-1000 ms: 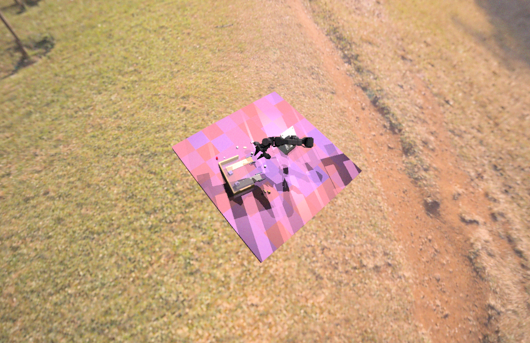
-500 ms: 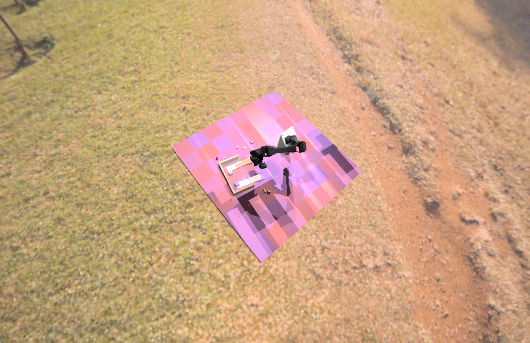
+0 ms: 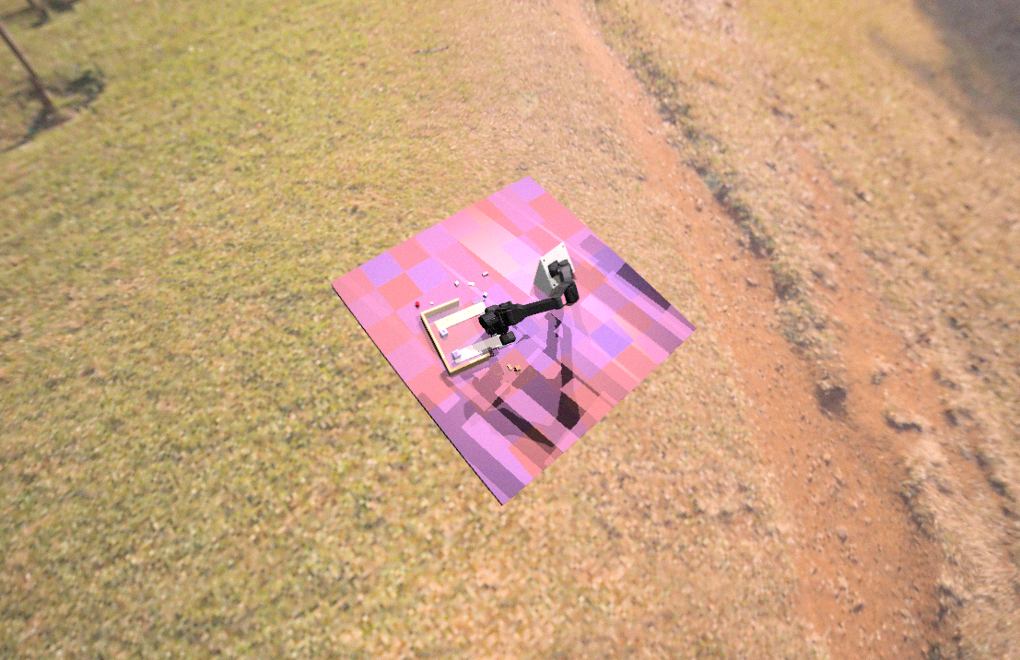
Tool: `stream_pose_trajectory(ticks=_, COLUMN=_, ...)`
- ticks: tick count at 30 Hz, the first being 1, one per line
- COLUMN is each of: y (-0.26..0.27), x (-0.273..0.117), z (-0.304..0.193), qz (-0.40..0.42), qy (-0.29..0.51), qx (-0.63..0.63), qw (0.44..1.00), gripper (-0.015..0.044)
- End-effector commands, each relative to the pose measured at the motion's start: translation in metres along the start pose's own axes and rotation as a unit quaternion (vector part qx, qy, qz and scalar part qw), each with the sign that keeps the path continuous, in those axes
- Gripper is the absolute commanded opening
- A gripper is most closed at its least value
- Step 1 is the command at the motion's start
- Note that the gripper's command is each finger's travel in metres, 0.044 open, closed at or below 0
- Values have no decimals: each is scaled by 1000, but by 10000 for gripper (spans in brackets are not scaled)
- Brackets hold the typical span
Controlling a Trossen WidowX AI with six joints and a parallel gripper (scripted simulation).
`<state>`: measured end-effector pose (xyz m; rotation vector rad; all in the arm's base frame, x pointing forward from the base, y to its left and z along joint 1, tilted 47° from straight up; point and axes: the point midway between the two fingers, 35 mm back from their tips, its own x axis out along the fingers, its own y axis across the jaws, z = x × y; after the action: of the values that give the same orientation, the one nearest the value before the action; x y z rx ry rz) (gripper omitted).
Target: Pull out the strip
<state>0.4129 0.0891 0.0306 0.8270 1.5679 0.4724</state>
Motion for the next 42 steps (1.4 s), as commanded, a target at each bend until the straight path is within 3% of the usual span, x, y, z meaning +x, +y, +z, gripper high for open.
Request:
stream_pose_trajectory(ticks=1, y=3, x=3, z=-2, qz=-8, qy=16, qx=3, qw=1000, gripper=0)
stream_pose_trajectory(ticks=42, y=0, x=66, z=-2, qz=-7, qy=16, qx=3, qw=1000, gripper=0)
